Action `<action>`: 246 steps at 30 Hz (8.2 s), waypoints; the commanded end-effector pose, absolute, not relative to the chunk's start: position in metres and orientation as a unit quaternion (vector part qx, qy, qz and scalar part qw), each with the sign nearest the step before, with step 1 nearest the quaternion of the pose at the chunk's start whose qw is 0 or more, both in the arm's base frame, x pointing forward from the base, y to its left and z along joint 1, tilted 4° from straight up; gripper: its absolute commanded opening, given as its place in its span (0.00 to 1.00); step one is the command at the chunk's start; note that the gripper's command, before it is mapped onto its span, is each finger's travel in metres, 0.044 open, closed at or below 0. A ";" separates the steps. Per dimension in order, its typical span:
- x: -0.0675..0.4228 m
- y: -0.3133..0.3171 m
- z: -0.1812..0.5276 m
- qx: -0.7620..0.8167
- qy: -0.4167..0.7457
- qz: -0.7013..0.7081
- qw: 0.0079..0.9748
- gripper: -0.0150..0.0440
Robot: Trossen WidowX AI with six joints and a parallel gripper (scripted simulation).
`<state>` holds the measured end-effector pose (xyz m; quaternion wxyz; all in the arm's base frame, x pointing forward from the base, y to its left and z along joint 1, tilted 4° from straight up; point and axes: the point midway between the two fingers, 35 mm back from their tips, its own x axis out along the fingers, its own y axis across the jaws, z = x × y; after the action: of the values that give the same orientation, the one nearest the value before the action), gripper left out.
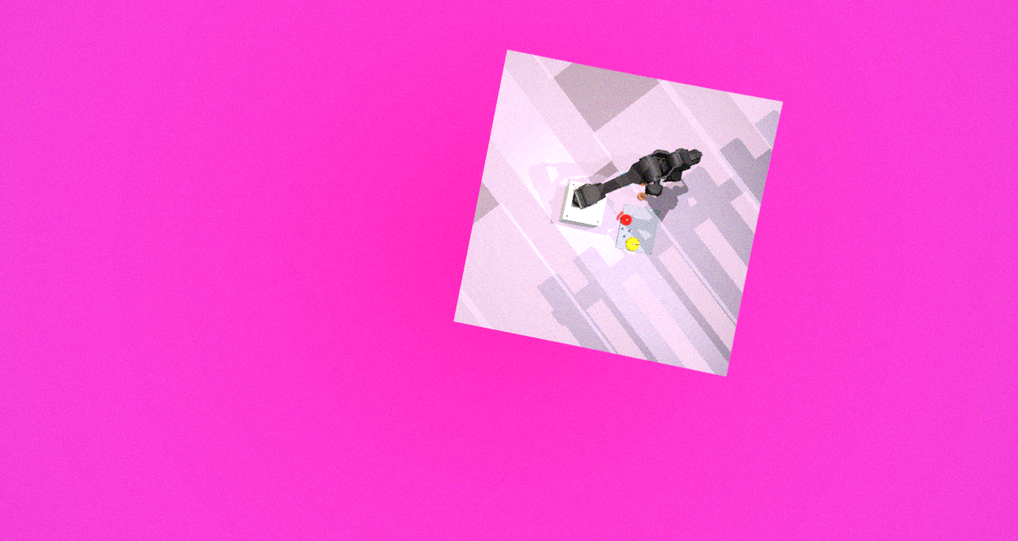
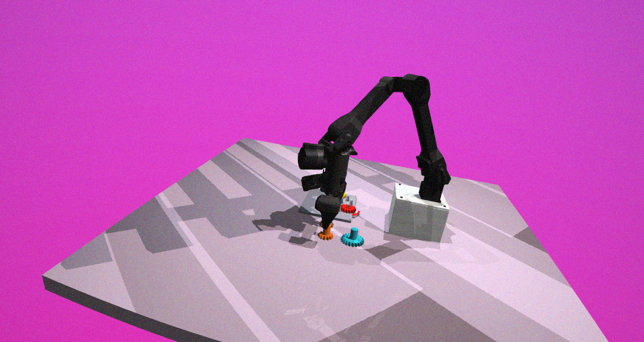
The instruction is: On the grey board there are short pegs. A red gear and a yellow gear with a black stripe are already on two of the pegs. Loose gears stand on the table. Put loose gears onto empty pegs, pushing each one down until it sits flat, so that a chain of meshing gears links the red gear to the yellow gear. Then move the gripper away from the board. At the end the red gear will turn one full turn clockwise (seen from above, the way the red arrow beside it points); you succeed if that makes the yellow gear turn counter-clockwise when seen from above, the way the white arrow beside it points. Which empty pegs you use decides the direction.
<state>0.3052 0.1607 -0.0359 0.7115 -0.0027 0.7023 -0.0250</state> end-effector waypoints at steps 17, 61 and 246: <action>0.303 0.158 -0.058 -0.005 0.705 -0.029 0.708 0.96; 0.313 0.167 0.012 -0.005 0.705 -0.028 0.709 0.25; 0.246 -0.081 -0.029 0.006 0.705 -0.057 0.706 0.25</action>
<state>0.2470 -0.0810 -0.0236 0.7084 -0.0182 0.7048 -0.0334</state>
